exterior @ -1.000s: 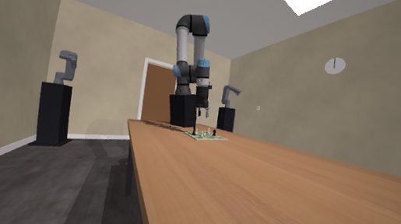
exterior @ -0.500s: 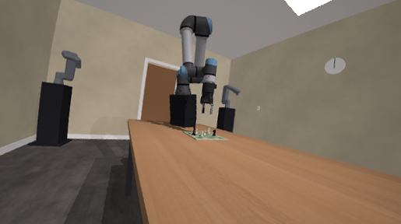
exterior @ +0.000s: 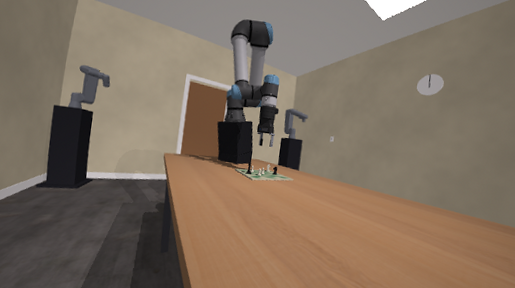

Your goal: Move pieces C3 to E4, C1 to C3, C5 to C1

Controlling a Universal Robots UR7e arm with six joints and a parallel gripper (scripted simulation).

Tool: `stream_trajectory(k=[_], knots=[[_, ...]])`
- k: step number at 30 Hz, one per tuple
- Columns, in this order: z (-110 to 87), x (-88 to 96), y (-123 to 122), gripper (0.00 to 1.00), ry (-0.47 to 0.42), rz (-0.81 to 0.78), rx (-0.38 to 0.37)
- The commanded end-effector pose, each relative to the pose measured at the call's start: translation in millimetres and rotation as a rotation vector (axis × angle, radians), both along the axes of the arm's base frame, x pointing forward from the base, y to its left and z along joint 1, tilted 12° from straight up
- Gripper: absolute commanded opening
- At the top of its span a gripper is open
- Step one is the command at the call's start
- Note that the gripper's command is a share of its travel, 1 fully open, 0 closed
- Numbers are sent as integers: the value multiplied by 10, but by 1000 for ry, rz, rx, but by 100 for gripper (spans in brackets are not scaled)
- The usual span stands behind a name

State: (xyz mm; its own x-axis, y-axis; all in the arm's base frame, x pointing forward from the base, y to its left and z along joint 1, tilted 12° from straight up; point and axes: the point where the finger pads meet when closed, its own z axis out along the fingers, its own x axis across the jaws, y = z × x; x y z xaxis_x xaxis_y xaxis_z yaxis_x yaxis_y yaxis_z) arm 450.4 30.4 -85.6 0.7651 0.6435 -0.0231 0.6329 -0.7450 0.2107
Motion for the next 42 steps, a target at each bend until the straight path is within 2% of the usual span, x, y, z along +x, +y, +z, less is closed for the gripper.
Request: stream_trajectory(k=[1, 21, 36, 38, 42], knots=[[4, 3, 0, 100, -1, 4, -1], [-20, -28, -10, 100, 22, 130, -16], [-81, -99, -50, 100, 85, 478, -58], [-81, -99, -50, 100, 85, 478, -58], [-102, -119, -68, 100, 108, 609, -74]])
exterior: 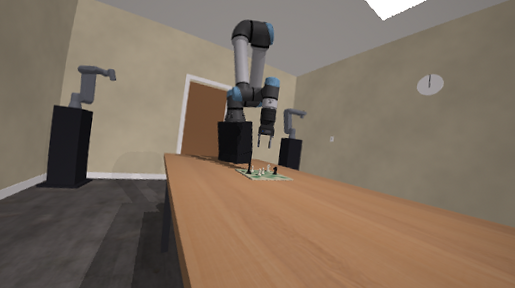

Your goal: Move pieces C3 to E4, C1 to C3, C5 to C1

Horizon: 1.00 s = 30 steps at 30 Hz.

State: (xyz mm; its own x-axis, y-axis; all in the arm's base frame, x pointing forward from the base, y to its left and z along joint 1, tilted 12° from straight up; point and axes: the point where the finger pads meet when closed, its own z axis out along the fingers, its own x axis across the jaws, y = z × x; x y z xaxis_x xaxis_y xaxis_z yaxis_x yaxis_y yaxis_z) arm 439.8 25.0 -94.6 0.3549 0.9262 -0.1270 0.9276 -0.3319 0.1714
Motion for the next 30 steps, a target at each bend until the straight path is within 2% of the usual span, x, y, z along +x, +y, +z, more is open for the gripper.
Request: stream_trajectory(k=[1, 11, 13, 28, 30], knots=[[-18, -17, -19, 100, 23, 141, -14], [-76, -49, -78, 100, 93, 530, -61], [-76, -49, -78, 100, 93, 530, -61], [-166, -22, -153, 100, 213, 1188, -141], [-166, -22, -153, 100, 213, 1188, -141]])
